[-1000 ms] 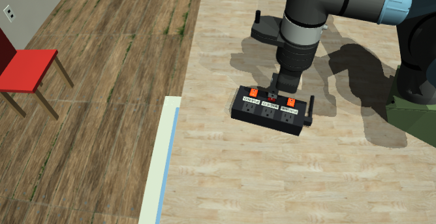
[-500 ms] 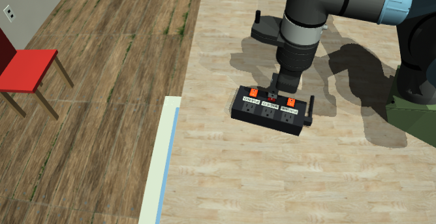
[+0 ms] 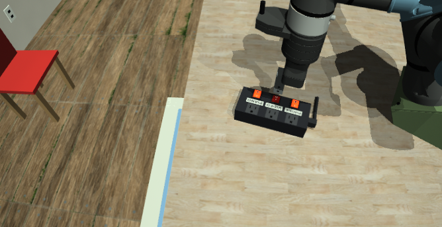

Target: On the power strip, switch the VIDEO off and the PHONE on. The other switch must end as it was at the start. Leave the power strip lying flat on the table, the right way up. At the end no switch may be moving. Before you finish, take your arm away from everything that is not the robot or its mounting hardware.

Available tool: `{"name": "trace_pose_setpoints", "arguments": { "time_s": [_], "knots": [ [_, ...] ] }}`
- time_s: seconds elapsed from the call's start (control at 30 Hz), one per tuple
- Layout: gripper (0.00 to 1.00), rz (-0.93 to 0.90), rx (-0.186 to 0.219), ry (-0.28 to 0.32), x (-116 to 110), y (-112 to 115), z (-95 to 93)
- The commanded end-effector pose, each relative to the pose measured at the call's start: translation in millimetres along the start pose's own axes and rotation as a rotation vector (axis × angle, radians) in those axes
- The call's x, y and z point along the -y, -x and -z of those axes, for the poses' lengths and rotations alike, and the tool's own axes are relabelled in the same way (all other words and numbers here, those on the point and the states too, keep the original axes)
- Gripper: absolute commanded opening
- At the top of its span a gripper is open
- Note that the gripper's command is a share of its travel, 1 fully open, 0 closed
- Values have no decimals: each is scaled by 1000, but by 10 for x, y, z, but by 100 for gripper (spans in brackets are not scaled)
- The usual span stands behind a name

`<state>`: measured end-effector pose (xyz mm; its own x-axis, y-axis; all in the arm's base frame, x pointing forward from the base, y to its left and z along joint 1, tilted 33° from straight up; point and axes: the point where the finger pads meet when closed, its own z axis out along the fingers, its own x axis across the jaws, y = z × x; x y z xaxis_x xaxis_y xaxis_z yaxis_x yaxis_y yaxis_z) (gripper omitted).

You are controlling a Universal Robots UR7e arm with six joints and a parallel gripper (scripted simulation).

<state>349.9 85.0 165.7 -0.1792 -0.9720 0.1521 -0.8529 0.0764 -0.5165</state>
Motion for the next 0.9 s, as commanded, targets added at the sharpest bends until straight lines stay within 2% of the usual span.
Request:
{"name": "trace_pose_setpoints", "arguments": {
  "time_s": [0.0, 0.83, 0.87],
  "knots": [
    [0, 0, 0, 0, 3, 0, 128],
    [0, 0, 0, 0, 3, 0, 173],
    [100, 0, 0, 0, 3, 0, 173]
  ]
}}
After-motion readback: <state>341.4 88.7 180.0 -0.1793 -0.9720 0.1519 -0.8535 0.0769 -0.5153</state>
